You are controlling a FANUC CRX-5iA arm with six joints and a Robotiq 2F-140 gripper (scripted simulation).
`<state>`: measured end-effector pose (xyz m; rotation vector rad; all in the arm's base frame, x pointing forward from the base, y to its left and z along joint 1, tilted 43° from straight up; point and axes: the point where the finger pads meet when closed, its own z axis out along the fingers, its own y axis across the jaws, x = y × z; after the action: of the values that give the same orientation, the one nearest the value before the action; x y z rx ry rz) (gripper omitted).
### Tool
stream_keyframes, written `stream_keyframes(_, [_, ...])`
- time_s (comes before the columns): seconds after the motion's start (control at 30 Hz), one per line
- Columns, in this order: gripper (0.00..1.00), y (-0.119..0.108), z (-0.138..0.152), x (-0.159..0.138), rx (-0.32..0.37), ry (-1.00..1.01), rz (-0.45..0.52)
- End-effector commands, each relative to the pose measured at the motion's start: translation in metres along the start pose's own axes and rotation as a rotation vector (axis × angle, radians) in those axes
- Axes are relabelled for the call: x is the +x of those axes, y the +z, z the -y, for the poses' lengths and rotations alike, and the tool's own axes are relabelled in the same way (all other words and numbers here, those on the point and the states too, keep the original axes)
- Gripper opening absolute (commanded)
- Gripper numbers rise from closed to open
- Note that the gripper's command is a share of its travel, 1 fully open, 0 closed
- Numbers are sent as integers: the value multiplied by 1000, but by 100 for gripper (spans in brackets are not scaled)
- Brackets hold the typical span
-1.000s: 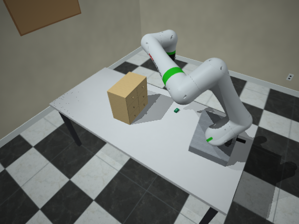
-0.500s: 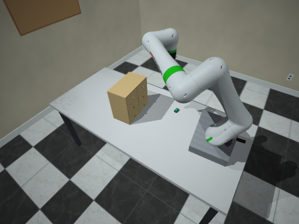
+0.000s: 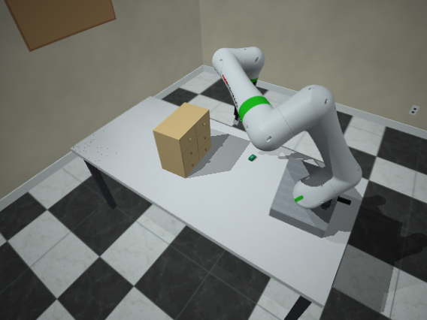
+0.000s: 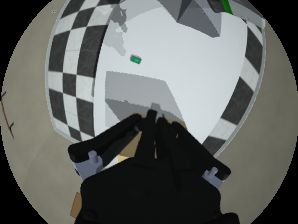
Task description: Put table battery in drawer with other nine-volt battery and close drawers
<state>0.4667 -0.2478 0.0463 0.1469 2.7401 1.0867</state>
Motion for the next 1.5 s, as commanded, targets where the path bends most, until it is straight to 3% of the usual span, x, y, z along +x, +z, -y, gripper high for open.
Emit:
stream_keyframes(0.0, [0,6,0,-5,1,0,75])
stream_keyframes(0.4, [0,46,0,-33,1,0,489])
stream_keyframes(0.47, [0,46,0,-33,1,0,489])
stream_keyframes(0.83, [0,75,0,-53,1,0,791])
stream_keyframes(1.47, [0,97,0,-67,0,-1,1011])
